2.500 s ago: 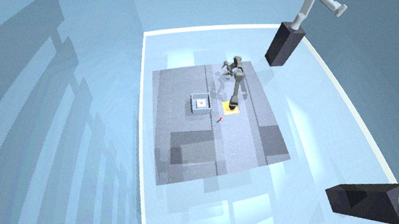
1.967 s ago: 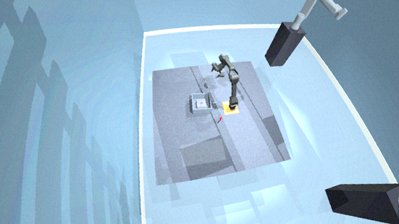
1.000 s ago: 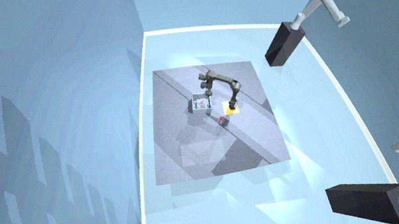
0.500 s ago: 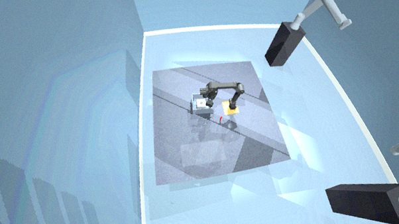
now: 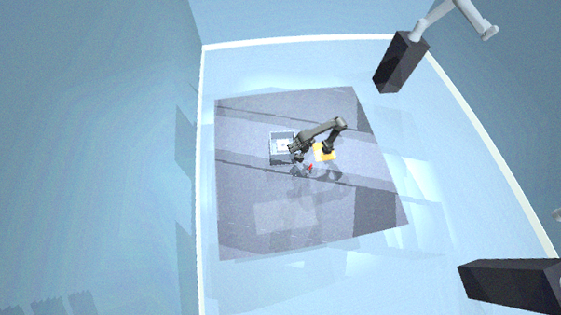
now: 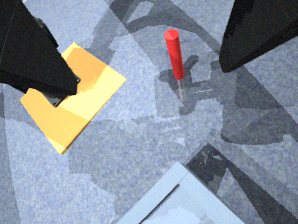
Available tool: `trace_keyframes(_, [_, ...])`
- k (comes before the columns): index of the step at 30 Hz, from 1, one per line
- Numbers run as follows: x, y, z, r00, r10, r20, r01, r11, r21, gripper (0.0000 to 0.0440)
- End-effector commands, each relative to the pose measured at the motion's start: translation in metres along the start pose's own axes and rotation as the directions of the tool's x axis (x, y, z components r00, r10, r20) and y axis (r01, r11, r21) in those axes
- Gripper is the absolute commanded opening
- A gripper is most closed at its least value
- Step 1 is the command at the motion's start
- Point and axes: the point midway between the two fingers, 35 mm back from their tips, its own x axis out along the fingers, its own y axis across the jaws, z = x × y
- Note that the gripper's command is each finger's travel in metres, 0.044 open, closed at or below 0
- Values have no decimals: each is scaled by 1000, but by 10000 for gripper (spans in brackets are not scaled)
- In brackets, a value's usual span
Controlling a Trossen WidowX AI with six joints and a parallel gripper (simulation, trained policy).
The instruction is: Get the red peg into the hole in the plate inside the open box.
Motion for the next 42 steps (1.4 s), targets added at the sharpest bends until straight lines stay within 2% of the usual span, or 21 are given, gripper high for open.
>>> trace_keyframes(1, [8, 4, -9, 1000, -8, 18, 7, 1000, 30, 440])
trace_keyframes(16, [71, 34, -48, 994, 12, 111, -22, 996, 91, 439])
trace_keyframes(23, [95, 40, -56, 988, 30, 150, -42, 996, 76, 416])
trace_keyframes(26, [103, 40, -58, 988, 27, 154, -37, 997, 61, 364])
trace_keyframes(38, [120, 33, -60, 987, -50, 155, 42, 998, 52, 53])
trace_keyframes(40, [121, 32, -60, 986, -61, 157, 54, 997, 50, 18])
trace_keyframes(42, [112, 33, -54, 981, -52, 189, 43, 998, 47, 12])
